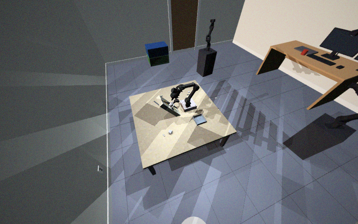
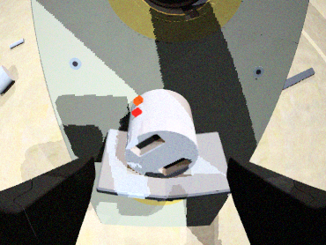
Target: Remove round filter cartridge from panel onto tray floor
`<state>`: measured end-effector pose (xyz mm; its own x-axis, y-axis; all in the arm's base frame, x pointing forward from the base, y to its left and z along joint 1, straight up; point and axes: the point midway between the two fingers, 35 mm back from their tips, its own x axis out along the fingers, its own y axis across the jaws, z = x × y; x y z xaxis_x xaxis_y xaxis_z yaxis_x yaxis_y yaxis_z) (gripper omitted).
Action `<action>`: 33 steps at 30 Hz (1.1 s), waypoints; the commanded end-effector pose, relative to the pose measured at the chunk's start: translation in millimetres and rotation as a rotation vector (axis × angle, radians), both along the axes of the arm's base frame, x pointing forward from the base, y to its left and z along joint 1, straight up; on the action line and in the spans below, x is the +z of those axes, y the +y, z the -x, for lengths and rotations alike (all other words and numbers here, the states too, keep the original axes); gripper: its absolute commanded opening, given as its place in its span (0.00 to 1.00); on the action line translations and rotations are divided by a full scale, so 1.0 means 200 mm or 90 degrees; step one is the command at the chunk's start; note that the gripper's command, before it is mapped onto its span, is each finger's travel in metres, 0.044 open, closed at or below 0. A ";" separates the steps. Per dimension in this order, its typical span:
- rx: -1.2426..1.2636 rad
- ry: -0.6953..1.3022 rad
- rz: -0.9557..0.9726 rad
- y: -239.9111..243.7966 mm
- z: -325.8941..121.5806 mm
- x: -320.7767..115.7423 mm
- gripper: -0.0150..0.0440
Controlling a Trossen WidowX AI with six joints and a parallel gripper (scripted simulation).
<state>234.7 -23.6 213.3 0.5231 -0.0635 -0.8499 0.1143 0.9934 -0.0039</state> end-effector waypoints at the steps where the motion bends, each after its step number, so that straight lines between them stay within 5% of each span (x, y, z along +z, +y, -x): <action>1: -0.007 0.010 0.000 -0.01 -0.01 -0.05 0.77; 33: -0.007 0.009 0.000 -0.02 -0.10 -0.22 0.77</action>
<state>256.8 -27.0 173.2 0.5184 -0.0660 -0.8526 0.1221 0.9925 -0.0025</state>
